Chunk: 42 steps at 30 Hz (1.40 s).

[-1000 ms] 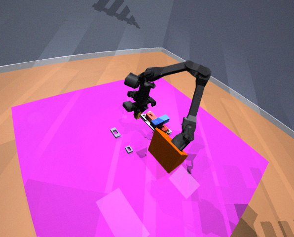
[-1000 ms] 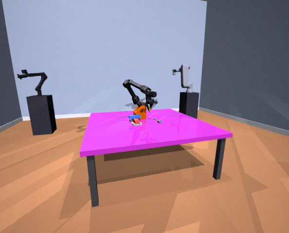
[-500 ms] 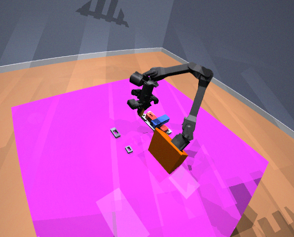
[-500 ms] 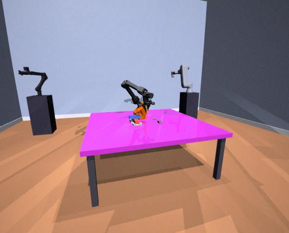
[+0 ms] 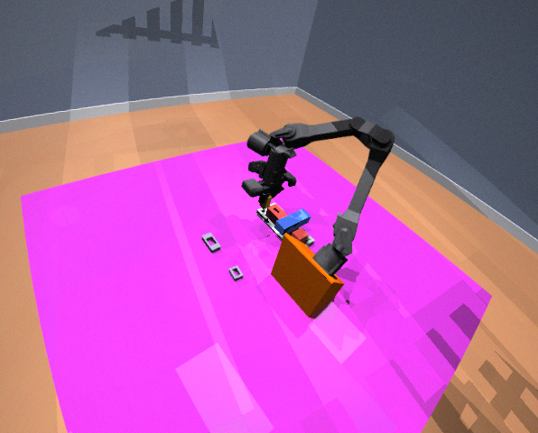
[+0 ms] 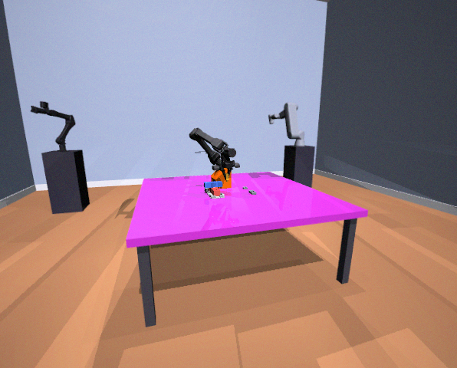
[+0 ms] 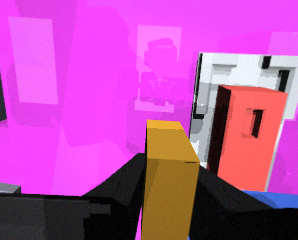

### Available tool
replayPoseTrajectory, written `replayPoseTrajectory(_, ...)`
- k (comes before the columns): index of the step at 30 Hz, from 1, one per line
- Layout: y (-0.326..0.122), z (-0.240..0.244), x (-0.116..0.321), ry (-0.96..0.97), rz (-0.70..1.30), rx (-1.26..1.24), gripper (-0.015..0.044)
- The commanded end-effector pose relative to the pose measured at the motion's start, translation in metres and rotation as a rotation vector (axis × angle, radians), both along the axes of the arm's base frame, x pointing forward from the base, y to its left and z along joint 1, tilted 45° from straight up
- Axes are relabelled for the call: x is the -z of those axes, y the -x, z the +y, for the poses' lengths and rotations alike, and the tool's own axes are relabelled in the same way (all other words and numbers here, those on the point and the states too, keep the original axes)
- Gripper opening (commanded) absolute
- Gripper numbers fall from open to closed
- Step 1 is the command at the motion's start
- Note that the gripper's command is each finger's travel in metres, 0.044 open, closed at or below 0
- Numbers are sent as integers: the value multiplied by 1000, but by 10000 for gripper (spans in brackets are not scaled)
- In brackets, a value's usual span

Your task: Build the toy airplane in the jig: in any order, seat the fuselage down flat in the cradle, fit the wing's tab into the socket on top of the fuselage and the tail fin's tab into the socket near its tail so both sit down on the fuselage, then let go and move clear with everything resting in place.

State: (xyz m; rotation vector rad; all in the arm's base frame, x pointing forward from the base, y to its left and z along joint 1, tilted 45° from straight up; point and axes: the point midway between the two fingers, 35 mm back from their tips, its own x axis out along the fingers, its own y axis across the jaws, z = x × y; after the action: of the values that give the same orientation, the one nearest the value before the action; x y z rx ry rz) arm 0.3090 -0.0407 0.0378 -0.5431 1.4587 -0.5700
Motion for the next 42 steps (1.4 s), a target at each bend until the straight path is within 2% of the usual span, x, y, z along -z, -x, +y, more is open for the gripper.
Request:
replayPoseTrajectory(1,-2,-11,-7,12,1,-3,0)
replayPoseTrajectory(24,-3,-66,-42,73,23,-7,0)
replayPoseTrajectory(27,-2,-66,-42,73,23,-7,65)
replayPoseTrajectory(42,-3,-66,-42,73,23,-7,65)
